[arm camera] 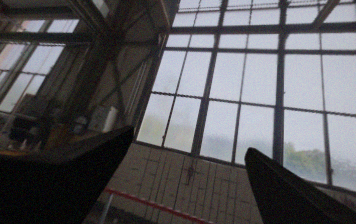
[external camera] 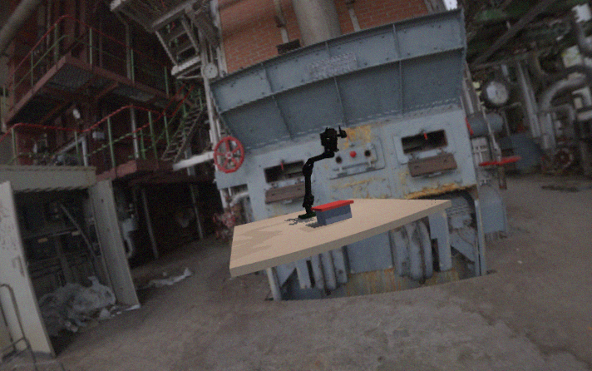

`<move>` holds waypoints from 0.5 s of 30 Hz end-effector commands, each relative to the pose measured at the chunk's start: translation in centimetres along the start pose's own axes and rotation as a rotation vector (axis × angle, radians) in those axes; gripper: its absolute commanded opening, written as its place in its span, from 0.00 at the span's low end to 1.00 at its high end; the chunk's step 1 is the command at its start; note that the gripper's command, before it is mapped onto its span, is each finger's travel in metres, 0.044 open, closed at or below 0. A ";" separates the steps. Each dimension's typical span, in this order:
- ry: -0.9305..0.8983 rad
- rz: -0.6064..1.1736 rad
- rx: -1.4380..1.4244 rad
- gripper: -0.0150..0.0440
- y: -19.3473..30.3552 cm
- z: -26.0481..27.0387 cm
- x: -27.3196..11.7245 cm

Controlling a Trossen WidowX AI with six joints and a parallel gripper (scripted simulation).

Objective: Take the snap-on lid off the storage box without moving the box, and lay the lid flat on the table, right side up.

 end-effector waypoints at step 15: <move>-0.176 0.420 0.426 0.65 6.6 -6.5 -3.0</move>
Point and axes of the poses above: the point midway between the two fingers, 35 mm back from their tips, its own x axis out along the fingers, its own z axis across the jaws, y = z × x, the point moved 10 cm from there along -x, back along the fingers, and after that the axes turned 1 degree about -x, right-handed, at the moved point
